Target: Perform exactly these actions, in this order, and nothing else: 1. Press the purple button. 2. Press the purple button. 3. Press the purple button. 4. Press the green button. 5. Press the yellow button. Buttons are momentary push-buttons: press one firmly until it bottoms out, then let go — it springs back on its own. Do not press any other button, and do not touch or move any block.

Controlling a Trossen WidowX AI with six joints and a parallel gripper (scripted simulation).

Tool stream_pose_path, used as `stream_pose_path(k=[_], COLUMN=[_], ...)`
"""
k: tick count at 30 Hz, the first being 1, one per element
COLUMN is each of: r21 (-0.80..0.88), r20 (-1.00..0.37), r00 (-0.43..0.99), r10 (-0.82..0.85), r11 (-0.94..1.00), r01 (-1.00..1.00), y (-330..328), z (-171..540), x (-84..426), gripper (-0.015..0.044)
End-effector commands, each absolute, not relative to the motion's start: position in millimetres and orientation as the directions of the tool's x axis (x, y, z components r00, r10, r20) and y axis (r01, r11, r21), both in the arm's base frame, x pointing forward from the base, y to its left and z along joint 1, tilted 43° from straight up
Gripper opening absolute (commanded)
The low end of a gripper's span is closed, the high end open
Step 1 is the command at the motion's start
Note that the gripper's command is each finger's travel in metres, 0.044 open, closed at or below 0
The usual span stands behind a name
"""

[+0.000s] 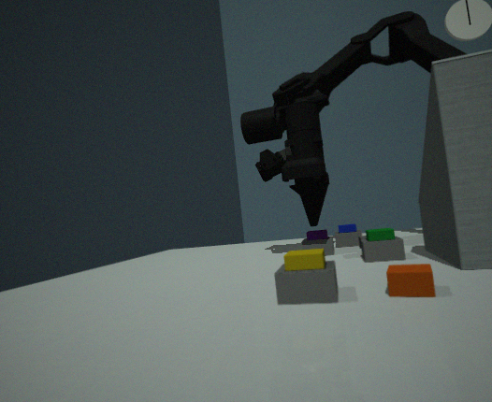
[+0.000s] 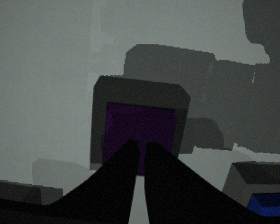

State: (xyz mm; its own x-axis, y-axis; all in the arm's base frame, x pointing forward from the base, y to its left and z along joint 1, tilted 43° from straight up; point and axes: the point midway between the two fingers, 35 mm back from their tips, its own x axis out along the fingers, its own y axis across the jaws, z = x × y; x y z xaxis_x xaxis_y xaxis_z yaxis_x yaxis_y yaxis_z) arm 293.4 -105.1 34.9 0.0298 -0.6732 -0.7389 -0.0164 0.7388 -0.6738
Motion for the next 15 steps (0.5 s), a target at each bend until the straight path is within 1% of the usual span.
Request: stream_pose_path(k=[1, 15], r21=[-0.676, -0.677], r20=[-0.737, -0.736], r00=[0.022, 0.022], r10=[-0.676, -0.677], r11=[0.736, 0.736], r01=[-0.026, -0.026], y=[-110.2, -116.4], z=[28.3, 21.9], x=[290.4, 290.1], gripper=[0.002, 0.002])
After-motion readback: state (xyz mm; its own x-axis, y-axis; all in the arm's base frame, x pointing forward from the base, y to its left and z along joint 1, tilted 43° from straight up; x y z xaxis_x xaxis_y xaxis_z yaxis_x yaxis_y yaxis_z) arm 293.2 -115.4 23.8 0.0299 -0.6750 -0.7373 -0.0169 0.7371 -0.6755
